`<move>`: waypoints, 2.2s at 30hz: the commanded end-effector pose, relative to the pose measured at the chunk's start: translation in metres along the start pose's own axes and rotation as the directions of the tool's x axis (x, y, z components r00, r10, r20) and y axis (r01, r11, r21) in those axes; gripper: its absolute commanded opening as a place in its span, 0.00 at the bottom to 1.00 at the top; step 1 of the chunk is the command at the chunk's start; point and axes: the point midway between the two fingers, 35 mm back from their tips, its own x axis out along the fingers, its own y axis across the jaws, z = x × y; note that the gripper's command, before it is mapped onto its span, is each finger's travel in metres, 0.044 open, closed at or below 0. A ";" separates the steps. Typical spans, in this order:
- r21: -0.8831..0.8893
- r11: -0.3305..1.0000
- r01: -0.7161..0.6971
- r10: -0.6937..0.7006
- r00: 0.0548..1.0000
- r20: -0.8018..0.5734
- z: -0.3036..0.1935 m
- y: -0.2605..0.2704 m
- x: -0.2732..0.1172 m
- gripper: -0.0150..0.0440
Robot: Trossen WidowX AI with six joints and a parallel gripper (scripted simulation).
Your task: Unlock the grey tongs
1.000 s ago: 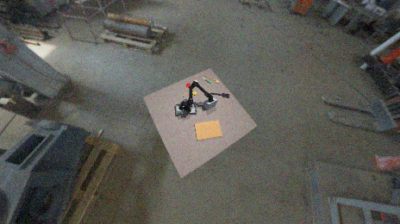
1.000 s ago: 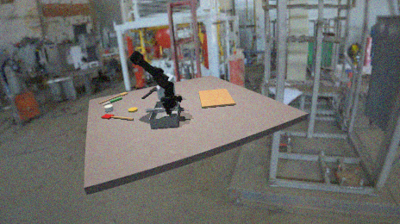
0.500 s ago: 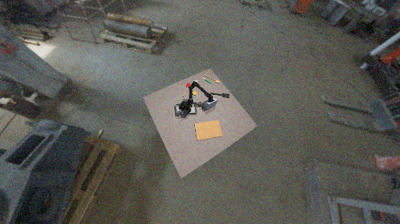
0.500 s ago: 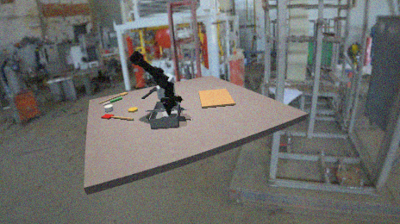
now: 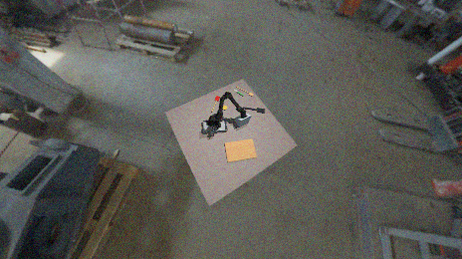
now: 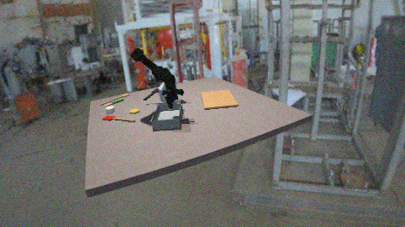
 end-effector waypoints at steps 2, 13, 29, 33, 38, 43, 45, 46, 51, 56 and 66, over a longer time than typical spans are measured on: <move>0.014 1.000 0.015 -0.015 1.000 -0.003 -0.003 -0.014 -0.019 0.00; 0.013 1.000 -0.003 0.003 1.000 0.002 -0.001 -0.014 -0.017 0.00; 0.006 0.983 -0.183 0.182 0.983 0.032 0.010 -0.015 -0.010 0.00; 0.005 0.973 -0.230 0.230 0.973 0.034 0.011 -0.014 -0.009 0.00; 0.005 0.957 -0.290 0.290 0.956 0.034 0.011 -0.014 -0.009 0.00; 0.007 0.937 -0.350 0.350 0.936 0.029 0.010 -0.012 -0.011 0.00; 0.008 0.927 -0.374 0.374 0.927 0.026 0.009 -0.012 -0.012 0.00; 0.008 0.923 -0.386 0.386 0.922 0.025 0.009 -0.012 -0.012 0.00; 0.012 0.896 -0.444 0.444 0.896 0.014 0.006 -0.010 -0.015 0.00; 0.017 0.875 -0.484 0.484 0.875 0.005 0.003 -0.010 -0.018 0.00; 0.016 0.875 -0.483 0.483 0.876 0.001 0.005 -0.008 -0.017 0.00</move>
